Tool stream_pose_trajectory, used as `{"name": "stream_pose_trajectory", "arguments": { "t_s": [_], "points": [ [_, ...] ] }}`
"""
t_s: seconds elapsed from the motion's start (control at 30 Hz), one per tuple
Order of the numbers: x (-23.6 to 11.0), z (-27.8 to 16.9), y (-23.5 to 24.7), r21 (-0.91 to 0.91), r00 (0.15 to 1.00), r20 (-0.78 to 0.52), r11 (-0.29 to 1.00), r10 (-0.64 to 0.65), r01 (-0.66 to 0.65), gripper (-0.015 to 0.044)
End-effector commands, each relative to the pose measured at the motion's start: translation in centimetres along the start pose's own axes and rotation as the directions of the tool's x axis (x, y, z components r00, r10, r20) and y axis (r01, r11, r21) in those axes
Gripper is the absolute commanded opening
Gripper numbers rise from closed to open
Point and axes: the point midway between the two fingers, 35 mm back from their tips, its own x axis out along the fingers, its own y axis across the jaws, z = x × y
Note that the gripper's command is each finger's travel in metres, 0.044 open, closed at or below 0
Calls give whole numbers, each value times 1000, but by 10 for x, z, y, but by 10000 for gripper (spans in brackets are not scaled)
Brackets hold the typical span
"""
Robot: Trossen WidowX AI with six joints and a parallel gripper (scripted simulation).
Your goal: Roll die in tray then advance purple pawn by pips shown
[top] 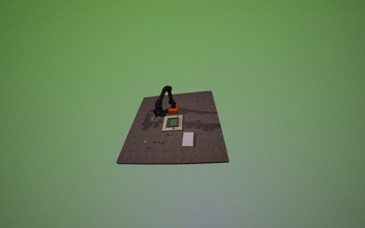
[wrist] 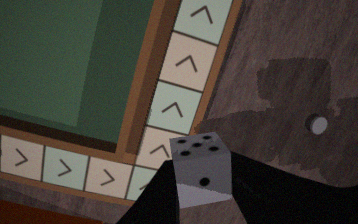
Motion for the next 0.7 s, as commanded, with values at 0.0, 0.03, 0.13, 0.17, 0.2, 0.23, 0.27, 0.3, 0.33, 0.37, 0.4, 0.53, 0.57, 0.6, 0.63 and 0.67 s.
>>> {"name": "stream_pose_trajectory", "arguments": {
  "t_s": [0.0, 0.03, 0.13, 0.17, 0.2, 0.23, 0.27, 0.3, 0.33, 0.37, 0.4, 0.53, 0.57, 0.6, 0.63, 0.67],
  "points": [
    [3, 11, 12, 53, 1000, -1, 999, -1, 1, 0],
    [4, 14, 16, 70, 1000, 0, 998, 0, 0, 0],
    [6, 24, 26, 120, 1000, 2, 993, 1, -1, 0],
    [7, 27, 30, 137, 1000, 2, 991, 2, -2, 0],
    [8, 30, 34, 154, 1000, 3, 988, 3, -3, 0],
    [8, 33, 37, 170, 1000, 4, 985, 3, -4, 0],
    [9, 36, 41, 187, 1000, 5, 982, 4, -5, 0],
    [10, 39, 45, 203, 1000, 5, 979, 5, -6, 0],
    [11, 42, 49, 220, 1000, 6, 976, 6, -7, 0],
    [11, 44, 53, 236, 1000, 7, 972, 6, -8, 0],
    [12, 47, 57, 252, 1000, 7, 968, 7, -9, 0],
    [15, 57, 73, 317, 1000, 10, 948, 11, -13, 0],
    [15, 59, 78, 333, 1000, 10, 943, 12, -15, 0],
    [16, 61, 82, 348, 1000, 11, 937, 13, -16, 0],
    [17, 63, 86, 364, 1000, 11, 931, 14, -17, 0],
    [17, 65, 91, 380, 1000, 12, 925, 15, -18, 0]
  ]
}}
